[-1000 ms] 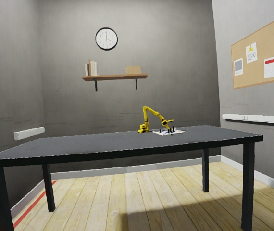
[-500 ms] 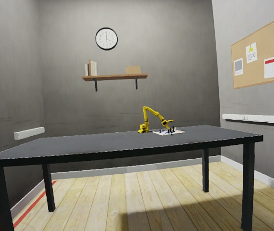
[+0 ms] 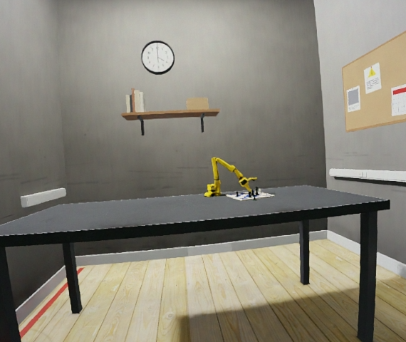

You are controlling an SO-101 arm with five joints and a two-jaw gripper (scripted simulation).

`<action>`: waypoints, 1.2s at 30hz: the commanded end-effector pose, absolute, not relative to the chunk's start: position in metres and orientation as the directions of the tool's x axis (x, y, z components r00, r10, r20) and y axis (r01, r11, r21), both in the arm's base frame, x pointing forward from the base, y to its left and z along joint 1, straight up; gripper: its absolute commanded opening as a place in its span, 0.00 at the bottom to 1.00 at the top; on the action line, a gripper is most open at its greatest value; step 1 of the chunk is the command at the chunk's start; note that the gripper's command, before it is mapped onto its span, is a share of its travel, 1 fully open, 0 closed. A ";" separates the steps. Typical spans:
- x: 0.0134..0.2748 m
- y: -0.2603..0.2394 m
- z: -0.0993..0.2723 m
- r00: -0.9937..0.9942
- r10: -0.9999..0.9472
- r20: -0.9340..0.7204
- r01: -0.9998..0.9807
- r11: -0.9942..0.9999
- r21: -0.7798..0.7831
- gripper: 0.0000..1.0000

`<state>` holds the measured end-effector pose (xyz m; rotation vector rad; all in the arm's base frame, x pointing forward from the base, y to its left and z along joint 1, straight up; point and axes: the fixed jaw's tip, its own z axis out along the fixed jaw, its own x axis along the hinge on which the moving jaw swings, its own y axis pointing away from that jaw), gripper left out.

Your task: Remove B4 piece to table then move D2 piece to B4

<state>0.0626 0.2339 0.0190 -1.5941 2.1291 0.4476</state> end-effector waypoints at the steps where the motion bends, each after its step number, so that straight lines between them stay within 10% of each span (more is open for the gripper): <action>1: 0.060 0.232 0.020 -0.239 -0.819 -0.521 -0.960 0.280 0.000 0.09; 36: 0.059 0.231 0.075 -0.238 -0.819 -0.522 -0.960 0.280 0.000 0.09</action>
